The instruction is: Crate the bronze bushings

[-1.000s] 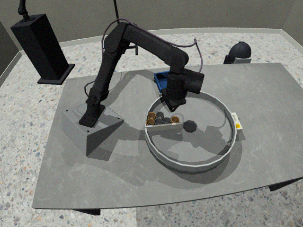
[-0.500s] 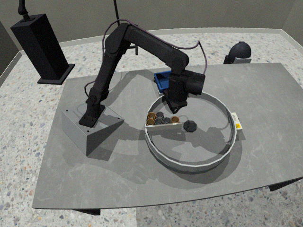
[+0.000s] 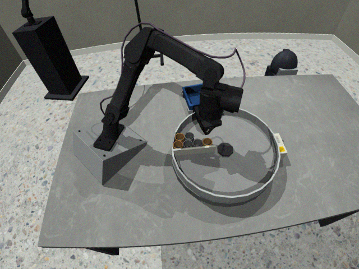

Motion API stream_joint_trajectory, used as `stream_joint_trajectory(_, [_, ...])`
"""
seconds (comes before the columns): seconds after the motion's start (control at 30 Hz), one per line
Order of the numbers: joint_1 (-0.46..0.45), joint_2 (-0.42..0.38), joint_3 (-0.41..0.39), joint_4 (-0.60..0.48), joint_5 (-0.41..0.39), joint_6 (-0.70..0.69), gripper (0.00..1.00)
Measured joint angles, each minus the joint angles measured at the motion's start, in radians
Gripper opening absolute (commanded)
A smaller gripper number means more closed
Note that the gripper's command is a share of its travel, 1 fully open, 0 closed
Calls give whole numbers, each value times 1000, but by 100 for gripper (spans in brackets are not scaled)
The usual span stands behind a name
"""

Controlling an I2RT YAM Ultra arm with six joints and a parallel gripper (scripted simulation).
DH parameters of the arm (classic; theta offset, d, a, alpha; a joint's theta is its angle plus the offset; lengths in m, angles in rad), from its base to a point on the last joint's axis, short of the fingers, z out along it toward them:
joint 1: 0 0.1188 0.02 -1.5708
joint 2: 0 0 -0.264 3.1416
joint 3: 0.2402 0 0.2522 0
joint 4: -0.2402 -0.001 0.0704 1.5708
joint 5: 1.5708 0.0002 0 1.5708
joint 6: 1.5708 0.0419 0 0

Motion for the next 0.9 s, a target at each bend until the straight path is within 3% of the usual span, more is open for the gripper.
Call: stream_joint_trajectory(0.9, [-4, 14, 6, -2, 0, -6, 15])
